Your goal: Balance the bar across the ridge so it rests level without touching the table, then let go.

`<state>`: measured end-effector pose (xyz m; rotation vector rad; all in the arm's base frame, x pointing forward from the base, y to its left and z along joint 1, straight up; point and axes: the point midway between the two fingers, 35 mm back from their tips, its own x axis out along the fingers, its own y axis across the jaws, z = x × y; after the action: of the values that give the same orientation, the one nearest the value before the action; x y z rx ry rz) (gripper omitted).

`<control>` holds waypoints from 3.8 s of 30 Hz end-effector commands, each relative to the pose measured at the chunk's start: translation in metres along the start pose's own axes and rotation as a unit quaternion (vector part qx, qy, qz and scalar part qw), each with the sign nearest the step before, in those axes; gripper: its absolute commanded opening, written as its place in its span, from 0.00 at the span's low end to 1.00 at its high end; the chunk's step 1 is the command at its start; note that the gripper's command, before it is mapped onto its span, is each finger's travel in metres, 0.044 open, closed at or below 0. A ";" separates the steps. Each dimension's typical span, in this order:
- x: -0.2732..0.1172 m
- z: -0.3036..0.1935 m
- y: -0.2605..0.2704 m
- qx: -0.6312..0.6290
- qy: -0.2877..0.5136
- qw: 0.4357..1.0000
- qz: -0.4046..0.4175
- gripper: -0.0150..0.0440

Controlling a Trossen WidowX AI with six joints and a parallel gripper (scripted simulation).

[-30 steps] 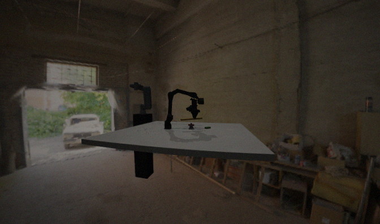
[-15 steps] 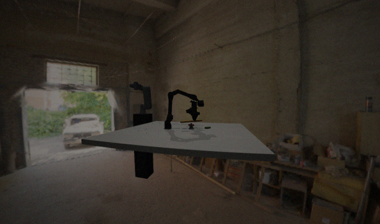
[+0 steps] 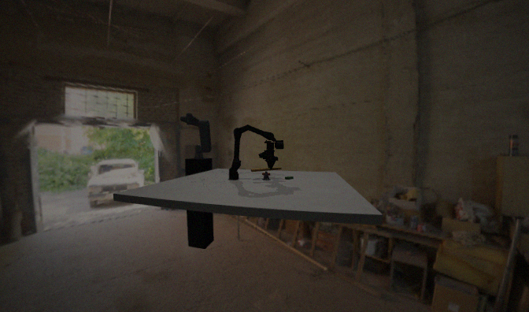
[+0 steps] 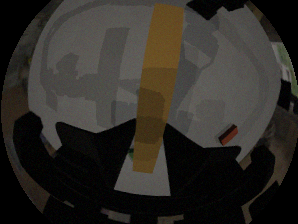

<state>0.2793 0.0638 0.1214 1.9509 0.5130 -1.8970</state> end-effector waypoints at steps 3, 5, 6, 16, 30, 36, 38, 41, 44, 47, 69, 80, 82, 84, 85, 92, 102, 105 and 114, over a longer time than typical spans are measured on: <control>0.000 0.001 -0.001 -0.001 -0.001 1.000 -0.002 0.25; 0.000 0.001 -0.001 -0.001 -0.001 1.000 -0.002 0.25; 0.001 0.001 -0.001 -0.001 -0.001 1.000 -0.002 0.25; 0.001 0.001 -0.001 -0.001 -0.001 1.000 -0.002 0.25; 0.003 0.001 -0.001 -0.001 -0.001 1.000 -0.002 0.25; 0.003 0.001 0.000 -0.001 -0.001 1.000 -0.002 0.25; 0.003 0.001 0.000 -0.001 -0.001 1.000 -0.002 0.25; 0.003 0.001 -0.001 -0.001 -0.001 1.000 -0.002 0.25; 0.004 0.001 -0.001 -0.001 -0.001 1.000 -0.002 0.25; 0.004 0.001 -0.001 -0.001 -0.001 1.000 -0.002 0.25; 0.006 0.001 -0.001 -0.001 -0.001 1.000 -0.002 0.25; 0.007 0.001 -0.001 -0.001 -0.001 1.000 -0.002 0.25; 0.007 0.001 -0.001 -0.001 -0.001 1.000 -0.002 0.25; 0.007 0.001 -0.001 -0.001 -0.001 1.000 -0.002 0.25; 0.007 0.001 -0.001 -0.001 -0.001 1.000 -0.002 0.25; 0.008 0.001 -0.001 -0.001 -0.001 1.000 -0.002 0.25; 0.009 0.001 -0.001 -0.001 -0.001 1.000 -0.002 0.25; 0.009 0.001 -0.001 -0.001 -0.001 1.000 -0.002 0.25; 0.010 0.001 -0.001 -0.001 -0.001 1.000 -0.002 0.25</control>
<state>0.2790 0.0638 0.1137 1.9514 0.5152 -1.8975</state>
